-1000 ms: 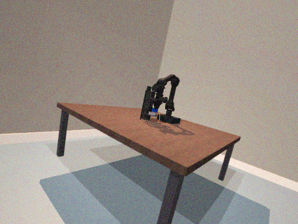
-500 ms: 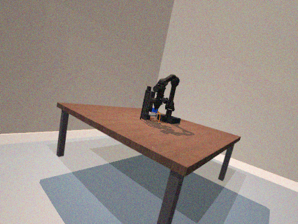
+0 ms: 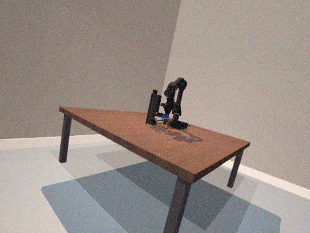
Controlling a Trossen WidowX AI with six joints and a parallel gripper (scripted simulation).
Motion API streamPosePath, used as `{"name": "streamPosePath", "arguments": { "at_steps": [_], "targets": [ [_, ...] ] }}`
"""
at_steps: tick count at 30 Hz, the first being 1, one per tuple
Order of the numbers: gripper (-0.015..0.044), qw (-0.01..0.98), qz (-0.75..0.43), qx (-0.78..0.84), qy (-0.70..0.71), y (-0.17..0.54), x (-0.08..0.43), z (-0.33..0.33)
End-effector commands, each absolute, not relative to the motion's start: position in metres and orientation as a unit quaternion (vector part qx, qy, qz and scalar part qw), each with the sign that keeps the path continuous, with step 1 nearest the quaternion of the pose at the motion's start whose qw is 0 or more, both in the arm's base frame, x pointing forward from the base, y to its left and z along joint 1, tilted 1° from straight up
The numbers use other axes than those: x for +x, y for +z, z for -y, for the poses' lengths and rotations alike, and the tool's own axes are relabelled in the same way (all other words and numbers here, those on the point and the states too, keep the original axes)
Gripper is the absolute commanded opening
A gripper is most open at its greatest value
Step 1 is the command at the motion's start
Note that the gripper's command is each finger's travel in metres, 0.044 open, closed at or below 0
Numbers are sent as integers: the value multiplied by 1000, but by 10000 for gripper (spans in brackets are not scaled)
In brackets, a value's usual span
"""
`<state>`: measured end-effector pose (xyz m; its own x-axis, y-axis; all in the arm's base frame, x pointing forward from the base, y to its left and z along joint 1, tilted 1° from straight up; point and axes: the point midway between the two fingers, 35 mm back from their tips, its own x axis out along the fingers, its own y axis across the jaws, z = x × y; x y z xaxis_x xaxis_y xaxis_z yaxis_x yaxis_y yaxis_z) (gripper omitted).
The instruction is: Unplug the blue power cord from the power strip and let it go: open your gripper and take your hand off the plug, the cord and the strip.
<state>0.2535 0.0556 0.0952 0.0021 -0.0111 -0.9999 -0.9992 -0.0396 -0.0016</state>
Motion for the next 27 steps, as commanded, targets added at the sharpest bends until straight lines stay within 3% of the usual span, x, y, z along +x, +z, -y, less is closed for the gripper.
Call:
{"name": "streamPosePath", "arguments": {
  "at_steps": [1, 16, 21, 27],
  "targets": [
    [52, 491, -488, -515, 505, 97, 255, -58],
    [440, 491, -488, -515, 506, 99, 255, -68],
    [440, 492, -487, -514, 507, 107, 252, -109],
    [440, 492, -487, -514, 507, 107, 251, -111]
  ]
}}
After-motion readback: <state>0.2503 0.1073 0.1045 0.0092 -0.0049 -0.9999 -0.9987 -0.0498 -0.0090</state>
